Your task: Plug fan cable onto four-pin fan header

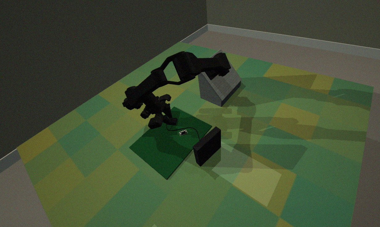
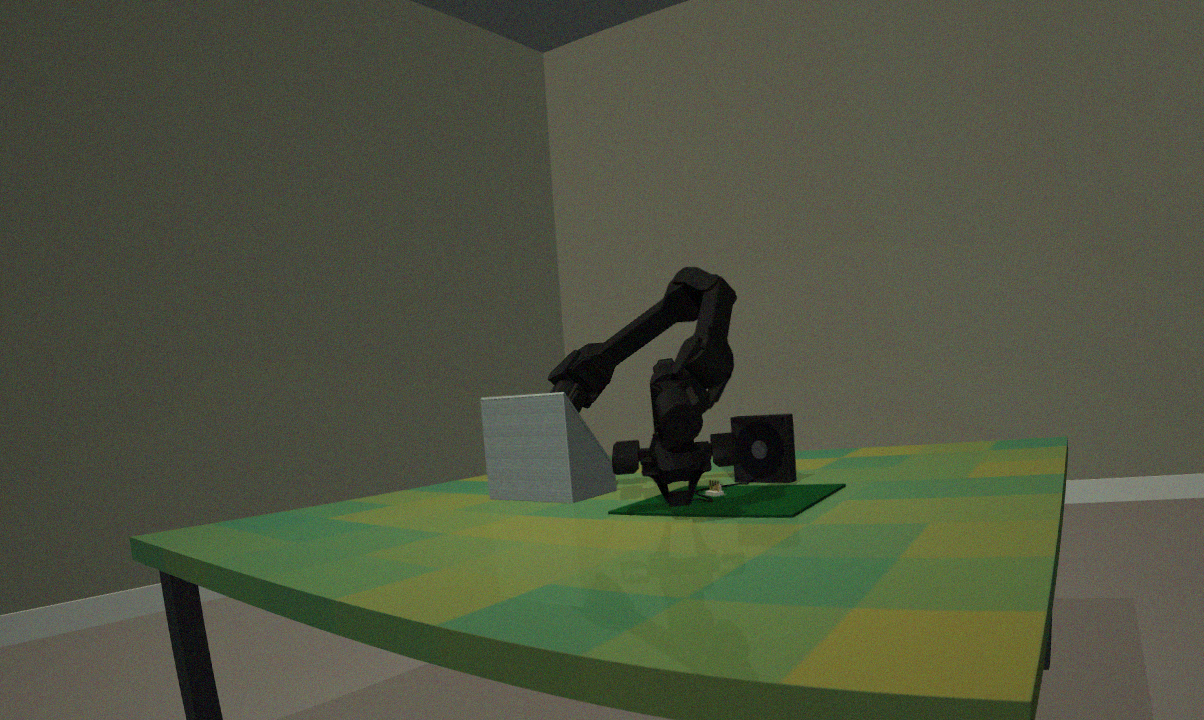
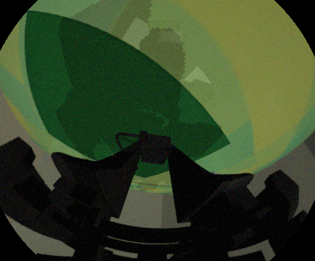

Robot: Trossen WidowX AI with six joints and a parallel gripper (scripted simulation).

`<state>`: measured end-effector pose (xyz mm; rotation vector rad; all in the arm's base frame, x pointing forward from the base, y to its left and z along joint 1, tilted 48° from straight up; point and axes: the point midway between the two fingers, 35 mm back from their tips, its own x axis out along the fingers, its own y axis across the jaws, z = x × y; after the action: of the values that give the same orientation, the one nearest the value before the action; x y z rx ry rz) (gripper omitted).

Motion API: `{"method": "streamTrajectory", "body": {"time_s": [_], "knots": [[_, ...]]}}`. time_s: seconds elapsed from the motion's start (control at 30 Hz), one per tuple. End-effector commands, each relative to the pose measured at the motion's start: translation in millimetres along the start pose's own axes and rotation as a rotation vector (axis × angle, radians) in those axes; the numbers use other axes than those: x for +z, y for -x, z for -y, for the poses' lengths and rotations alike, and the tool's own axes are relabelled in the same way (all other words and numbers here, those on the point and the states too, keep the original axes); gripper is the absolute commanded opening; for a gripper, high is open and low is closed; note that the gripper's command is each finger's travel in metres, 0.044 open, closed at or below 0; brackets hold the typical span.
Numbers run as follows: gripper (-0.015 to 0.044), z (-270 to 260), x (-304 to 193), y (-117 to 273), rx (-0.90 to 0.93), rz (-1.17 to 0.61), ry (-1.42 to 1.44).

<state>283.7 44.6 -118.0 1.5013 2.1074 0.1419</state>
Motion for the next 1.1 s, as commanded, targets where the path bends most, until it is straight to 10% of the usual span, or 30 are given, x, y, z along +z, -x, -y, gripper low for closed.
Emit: {"method": "streamTrajectory", "body": {"time_s": [0.0, 1.07], "knots": [[0.0012, 0, 0, 1, 0.000, 0.000, 0.001], [0.0000, 3, -41, 59, -0.019, 0.117, -0.010]]}}
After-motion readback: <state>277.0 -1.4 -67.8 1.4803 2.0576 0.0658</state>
